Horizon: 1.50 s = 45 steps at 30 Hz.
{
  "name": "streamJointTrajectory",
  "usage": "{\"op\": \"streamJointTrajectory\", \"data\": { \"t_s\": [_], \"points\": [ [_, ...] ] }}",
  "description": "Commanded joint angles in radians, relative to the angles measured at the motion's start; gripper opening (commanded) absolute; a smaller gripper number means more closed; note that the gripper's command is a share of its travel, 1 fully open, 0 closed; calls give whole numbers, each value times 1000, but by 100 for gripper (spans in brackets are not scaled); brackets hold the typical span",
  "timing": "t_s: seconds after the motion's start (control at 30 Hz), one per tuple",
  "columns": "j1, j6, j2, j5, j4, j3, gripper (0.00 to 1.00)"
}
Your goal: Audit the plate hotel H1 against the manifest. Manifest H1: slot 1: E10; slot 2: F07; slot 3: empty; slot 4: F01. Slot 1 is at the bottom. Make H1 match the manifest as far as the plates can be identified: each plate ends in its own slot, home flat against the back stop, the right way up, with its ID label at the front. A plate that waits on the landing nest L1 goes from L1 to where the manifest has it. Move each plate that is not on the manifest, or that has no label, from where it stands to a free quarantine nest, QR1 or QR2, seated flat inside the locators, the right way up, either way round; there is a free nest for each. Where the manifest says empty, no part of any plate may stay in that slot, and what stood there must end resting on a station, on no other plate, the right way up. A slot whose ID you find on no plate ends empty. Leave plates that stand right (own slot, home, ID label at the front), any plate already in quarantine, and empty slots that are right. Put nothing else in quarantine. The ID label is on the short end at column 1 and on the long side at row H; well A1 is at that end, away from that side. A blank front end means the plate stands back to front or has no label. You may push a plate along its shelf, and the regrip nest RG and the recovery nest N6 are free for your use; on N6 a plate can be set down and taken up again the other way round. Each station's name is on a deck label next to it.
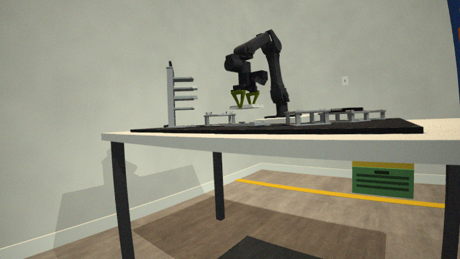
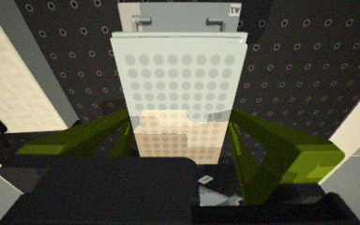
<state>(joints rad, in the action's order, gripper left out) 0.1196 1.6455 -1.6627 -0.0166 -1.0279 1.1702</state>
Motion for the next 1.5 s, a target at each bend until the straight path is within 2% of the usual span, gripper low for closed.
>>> {"op": "streamJointTrajectory", "data": {
  "t_s": [0.0,1.47],
  "points": [
    [0,0,4,3,6,0,86],
    [2,1,-29,3,108,-69,86]
  ]
}}
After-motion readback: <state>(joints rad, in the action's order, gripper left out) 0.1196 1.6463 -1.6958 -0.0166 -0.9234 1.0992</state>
